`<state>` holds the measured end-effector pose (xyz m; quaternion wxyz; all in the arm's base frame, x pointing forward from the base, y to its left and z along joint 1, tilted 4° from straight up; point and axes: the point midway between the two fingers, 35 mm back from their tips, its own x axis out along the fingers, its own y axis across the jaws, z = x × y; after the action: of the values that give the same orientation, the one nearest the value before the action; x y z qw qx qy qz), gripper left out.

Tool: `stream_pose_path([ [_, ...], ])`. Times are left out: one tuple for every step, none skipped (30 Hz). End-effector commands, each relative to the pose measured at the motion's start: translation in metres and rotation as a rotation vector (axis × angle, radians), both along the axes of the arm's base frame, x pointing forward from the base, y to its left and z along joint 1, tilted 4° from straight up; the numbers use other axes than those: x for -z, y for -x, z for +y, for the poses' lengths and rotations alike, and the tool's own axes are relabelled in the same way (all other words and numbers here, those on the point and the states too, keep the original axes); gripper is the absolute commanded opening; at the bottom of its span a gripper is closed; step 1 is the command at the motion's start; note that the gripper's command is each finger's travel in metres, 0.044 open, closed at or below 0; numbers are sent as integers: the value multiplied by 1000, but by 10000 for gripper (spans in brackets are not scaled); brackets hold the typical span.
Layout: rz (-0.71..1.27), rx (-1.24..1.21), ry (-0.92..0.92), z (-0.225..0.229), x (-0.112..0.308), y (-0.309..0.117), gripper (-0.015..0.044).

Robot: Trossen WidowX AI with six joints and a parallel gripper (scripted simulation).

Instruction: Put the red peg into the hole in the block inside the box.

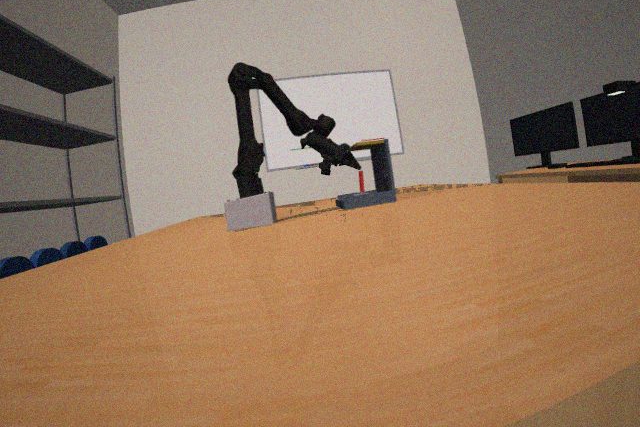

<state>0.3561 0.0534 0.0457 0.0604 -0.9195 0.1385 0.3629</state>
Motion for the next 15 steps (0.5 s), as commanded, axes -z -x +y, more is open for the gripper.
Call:
stream_pose_path([
  [0, 0, 0, 0, 1, 0, 0],
  [0, 0, 0, 0, 1, 0, 0],
  [0, 0, 0, 0, 2, 0, 0],
  [0, 0, 0, 0, 3, 0, 0],
  [-1, 1, 0, 0, 4, 0, 0],
  [-1, 1, -1, 0, 6, 0, 0],
  [-2, 2, -1, 0, 7, 0, 0],
  [-2, 3, -1, 0, 9, 0, 0],
  [-2, 3, -1, 0, 10, 1, 0],
  [-3, 4, -2, 0, 12, 1, 0],
  [-3, 4, -2, 0, 13, 1, 0],
  [-3, 5, -2, 0, 15, 1, 0],
  [-4, 5, -2, 0, 16, 1, 0],
  [-4, 5, -2, 0, 18, 1, 0],
  [-4, 5, -2, 0, 19, 1, 0],
])
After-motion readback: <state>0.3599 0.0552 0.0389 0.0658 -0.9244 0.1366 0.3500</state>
